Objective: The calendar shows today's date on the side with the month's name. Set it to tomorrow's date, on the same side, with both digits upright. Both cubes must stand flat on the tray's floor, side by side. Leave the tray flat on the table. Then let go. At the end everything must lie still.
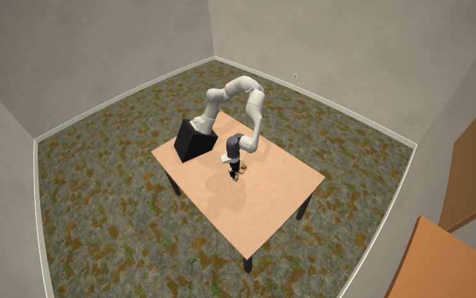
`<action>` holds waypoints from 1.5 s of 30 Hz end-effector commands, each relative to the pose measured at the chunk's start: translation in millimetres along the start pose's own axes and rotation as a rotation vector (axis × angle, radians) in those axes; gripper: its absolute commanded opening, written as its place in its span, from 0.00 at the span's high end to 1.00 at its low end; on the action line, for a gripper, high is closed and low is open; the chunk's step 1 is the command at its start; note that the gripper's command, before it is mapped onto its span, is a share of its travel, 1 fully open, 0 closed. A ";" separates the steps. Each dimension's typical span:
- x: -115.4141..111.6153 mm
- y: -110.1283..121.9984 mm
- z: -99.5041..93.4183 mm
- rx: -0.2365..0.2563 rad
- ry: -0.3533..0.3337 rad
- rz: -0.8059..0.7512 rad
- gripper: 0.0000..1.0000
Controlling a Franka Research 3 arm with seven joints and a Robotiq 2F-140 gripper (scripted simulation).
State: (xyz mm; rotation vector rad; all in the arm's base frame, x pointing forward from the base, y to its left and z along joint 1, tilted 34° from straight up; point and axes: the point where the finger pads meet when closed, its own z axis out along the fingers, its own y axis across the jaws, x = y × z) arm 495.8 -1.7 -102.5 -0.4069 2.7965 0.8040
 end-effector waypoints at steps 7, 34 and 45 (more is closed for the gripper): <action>-1.3 -0.4 0.5 0.002 -0.003 -0.003 0.83; -1.3 -0.4 0.5 0.002 -0.003 -0.003 0.83; -1.3 -0.4 0.5 0.002 -0.003 -0.003 0.73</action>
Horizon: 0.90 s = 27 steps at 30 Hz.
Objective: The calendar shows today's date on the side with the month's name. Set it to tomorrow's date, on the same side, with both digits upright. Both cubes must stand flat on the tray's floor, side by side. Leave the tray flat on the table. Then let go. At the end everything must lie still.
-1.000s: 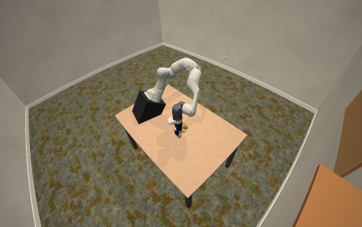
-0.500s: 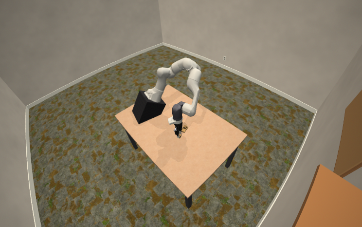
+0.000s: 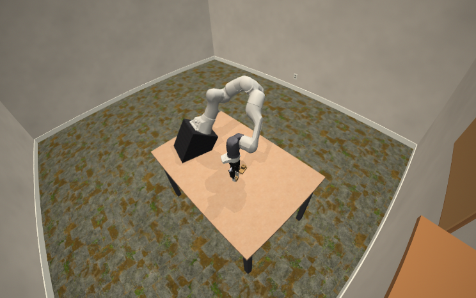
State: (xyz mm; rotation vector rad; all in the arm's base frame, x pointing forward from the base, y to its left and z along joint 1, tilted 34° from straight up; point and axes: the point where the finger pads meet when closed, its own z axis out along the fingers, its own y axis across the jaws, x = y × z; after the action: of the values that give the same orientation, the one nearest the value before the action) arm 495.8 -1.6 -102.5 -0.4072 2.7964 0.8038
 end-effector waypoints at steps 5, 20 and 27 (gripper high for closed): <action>-1.2 -0.4 0.4 0.002 -0.003 -0.003 0.71; -1.2 -0.4 -4.6 0.002 -0.003 -0.003 0.71; -1.2 -0.4 -32.4 0.002 -0.003 -0.003 0.71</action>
State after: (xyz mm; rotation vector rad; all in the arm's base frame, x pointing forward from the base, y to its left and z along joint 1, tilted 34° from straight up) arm 495.8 -11.8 -85.9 -0.4190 2.7881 0.7947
